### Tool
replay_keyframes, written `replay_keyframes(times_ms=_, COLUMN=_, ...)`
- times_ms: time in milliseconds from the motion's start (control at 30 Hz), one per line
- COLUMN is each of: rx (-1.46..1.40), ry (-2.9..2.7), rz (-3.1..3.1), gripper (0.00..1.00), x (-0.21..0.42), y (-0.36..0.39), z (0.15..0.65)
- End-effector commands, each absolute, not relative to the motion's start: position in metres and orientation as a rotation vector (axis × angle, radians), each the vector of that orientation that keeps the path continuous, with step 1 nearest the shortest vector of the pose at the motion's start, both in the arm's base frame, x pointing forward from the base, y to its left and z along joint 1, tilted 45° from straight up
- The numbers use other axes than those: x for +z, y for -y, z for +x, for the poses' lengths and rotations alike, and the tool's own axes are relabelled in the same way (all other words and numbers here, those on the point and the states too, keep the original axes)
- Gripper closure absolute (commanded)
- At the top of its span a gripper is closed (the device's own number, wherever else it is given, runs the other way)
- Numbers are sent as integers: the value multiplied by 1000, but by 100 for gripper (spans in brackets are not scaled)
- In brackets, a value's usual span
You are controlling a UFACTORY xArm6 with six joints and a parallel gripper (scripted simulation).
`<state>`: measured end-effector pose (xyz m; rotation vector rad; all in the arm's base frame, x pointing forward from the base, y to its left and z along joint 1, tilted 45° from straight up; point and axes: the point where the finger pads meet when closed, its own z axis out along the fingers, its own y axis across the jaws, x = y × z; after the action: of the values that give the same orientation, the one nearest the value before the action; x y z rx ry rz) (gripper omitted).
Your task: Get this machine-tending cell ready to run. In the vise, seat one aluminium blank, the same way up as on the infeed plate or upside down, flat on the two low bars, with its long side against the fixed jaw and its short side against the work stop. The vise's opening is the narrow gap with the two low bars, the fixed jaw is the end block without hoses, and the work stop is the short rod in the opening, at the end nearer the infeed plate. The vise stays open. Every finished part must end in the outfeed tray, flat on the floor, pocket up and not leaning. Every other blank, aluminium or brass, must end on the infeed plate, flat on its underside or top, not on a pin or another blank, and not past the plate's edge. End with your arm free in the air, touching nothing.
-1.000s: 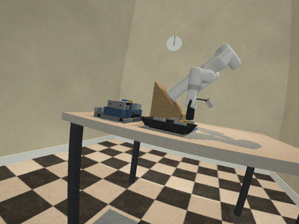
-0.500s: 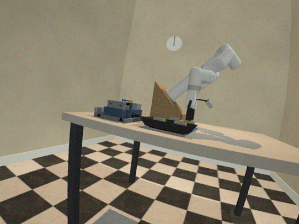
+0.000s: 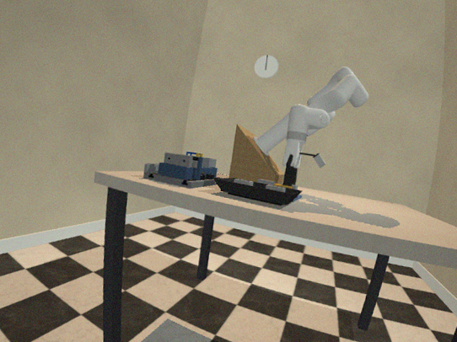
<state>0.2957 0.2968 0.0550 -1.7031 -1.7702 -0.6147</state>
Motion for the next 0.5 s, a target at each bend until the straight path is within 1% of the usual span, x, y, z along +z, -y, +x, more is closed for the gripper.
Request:
replay_keyframes(times_ms=0, rx=-617, ry=1770, rz=-1704, gripper=31, x=54, y=-299, z=296)
replay_keyframes(times_ms=467, rx=-617, ry=1770, rz=-1704, gripper=31, x=51, y=-302, z=296)
